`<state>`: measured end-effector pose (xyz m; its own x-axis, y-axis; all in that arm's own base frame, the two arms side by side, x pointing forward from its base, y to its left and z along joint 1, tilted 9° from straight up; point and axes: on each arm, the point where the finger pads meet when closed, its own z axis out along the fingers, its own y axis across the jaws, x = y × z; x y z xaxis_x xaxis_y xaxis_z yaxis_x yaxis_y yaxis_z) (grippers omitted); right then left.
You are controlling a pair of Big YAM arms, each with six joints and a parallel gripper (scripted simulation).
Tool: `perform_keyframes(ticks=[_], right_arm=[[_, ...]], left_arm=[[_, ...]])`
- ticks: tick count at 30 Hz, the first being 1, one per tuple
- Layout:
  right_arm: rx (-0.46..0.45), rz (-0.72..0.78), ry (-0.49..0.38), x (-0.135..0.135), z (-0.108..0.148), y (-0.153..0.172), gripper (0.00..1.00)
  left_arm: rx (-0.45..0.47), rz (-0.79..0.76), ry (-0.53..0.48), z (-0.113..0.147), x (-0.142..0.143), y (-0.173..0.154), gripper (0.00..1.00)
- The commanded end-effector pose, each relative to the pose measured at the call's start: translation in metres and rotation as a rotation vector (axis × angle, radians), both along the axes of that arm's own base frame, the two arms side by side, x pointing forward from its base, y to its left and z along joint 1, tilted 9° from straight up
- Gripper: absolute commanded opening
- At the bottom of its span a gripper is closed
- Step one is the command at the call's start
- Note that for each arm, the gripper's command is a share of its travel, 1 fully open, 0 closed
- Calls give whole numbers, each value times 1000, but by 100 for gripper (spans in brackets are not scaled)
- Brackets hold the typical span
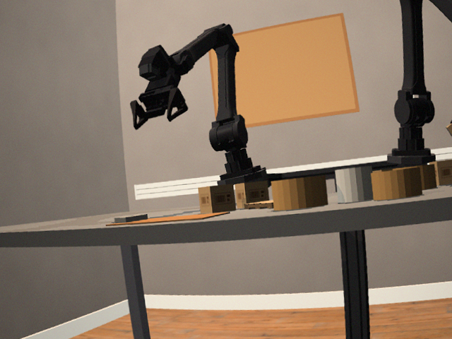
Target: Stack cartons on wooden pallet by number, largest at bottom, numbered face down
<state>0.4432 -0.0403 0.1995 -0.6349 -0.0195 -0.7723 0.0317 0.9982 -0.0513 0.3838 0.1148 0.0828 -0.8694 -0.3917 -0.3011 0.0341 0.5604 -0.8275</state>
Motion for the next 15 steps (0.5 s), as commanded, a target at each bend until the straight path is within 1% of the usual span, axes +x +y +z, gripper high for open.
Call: perform_keyframes(ticks=[1,4,5,8,13,15], right_arm=[[-78,41,-45,16,43,-10,100],[-64,19,-45,14,47,-13,100],[-64,16,-57,16,54,-13,100],[-64,13,-69,18,56,-14,100],[-64,13,-66,19,55,-14,100],[-64,13,-66,19,55,-14,100]], left_arm=[[36,-141,-103,-2,4,22,54],[-4,-117,-106,-16,-16,43,54],[-29,-108,-94,-24,-26,43,54],[-64,-77,-96,-33,-40,59,54],[-98,-43,-89,-40,-52,70,54],[-115,-28,-71,-41,-54,72,54]])
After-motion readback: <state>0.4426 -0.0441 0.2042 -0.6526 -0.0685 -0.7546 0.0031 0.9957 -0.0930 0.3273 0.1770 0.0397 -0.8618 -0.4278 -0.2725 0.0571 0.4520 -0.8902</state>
